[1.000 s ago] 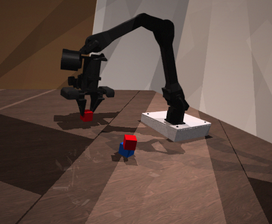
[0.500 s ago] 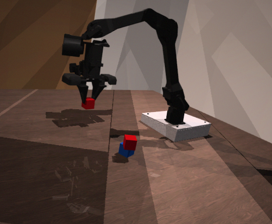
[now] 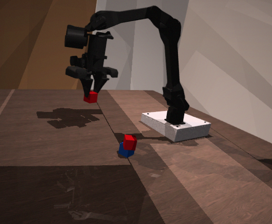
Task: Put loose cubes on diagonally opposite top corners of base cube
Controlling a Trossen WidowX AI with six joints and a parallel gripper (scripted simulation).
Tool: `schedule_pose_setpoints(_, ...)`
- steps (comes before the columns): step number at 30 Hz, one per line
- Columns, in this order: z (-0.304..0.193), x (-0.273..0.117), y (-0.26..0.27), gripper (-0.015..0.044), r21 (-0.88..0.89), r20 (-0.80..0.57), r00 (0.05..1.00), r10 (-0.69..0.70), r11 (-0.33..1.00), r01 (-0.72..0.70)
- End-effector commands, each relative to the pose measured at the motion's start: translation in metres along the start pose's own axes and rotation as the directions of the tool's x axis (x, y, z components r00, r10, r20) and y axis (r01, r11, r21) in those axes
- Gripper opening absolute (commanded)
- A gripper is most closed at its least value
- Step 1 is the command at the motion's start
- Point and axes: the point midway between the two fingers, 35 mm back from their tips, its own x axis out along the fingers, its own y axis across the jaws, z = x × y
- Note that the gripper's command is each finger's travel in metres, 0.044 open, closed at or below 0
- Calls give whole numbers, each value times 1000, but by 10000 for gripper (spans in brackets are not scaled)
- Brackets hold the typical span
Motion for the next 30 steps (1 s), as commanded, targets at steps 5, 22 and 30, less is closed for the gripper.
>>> schedule_pose_setpoints(5,-24,1,5,105,-274,-4,1000,-1,962,0)
schedule_pose_setpoints(22,-77,3,11,105,-804,-11,1000,0,595,-8)
schedule_pose_setpoints(30,-102,4,11,105,-947,-13,1000,-1,322,-12)
